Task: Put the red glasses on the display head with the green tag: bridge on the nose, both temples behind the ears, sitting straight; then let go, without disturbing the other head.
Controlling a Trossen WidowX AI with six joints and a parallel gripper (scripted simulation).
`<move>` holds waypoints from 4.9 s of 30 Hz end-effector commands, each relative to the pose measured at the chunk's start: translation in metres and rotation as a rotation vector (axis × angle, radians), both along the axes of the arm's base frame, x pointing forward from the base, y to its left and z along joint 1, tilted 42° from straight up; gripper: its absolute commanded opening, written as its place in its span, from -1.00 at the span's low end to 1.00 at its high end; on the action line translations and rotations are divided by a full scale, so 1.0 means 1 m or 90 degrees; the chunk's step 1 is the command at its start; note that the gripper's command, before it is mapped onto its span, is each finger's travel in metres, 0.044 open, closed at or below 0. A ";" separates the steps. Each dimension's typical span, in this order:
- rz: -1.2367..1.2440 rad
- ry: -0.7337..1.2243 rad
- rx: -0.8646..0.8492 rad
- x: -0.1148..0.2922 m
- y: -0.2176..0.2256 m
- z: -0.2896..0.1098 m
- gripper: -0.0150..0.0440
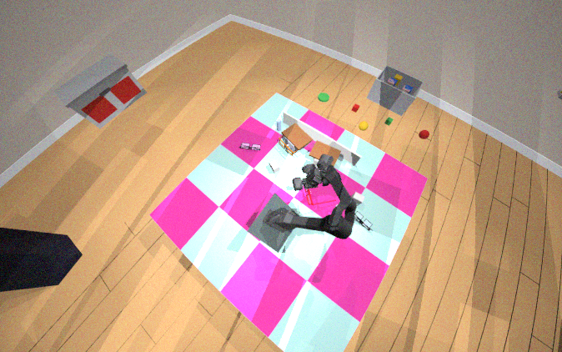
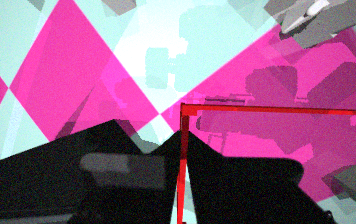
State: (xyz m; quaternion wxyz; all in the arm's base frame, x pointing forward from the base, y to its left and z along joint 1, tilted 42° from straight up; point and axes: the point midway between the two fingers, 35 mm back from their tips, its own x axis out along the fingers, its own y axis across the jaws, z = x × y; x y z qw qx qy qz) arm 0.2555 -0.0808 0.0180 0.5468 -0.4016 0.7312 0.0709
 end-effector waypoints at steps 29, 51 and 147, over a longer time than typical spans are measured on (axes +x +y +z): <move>0.472 0.293 -0.107 0.006 0.018 -0.031 -0.49; 0.467 0.298 -0.097 0.006 0.004 -0.045 -0.49; 0.469 0.293 -0.101 0.099 -0.009 -0.066 -0.49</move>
